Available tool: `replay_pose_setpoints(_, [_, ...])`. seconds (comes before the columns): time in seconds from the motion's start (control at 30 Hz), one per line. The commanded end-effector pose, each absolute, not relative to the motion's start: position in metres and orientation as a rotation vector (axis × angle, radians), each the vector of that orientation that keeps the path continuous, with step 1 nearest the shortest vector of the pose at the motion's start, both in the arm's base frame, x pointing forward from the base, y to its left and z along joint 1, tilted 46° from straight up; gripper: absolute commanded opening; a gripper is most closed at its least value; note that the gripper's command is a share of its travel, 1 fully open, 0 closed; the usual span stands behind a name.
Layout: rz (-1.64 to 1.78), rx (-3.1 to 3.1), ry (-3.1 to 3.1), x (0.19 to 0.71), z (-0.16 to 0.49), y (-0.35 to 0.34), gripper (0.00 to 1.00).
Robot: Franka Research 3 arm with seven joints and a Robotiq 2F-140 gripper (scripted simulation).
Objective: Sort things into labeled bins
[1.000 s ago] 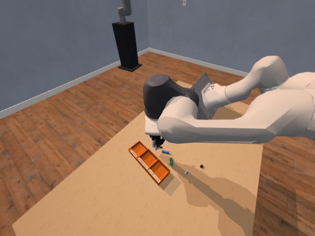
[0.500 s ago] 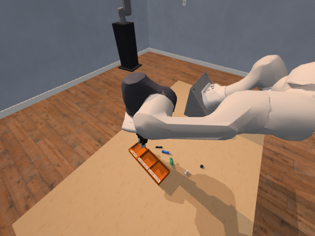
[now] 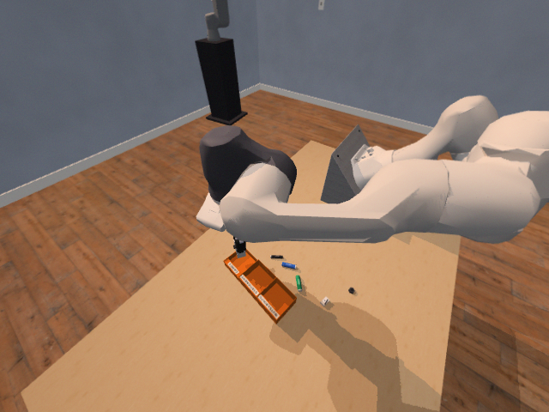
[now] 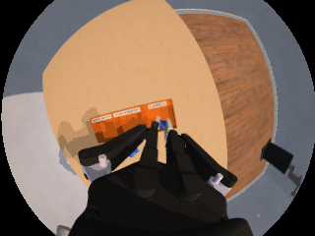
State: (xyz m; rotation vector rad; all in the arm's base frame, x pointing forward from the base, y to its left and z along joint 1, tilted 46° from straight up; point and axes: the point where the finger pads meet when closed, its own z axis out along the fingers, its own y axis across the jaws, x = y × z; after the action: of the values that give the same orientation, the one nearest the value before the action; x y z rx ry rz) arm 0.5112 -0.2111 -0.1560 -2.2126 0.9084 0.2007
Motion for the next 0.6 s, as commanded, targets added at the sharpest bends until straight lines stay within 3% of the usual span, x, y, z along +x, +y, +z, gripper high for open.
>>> replay_pose_setpoints(0.0, [0.281, -2.139, 1.079, 0.5120, -0.1559, -0.2096, 0.07])
replay_pose_setpoints(0.57, [0.390, -2.012, 1.333, 0.5125, -0.1549, -0.2086, 0.07])
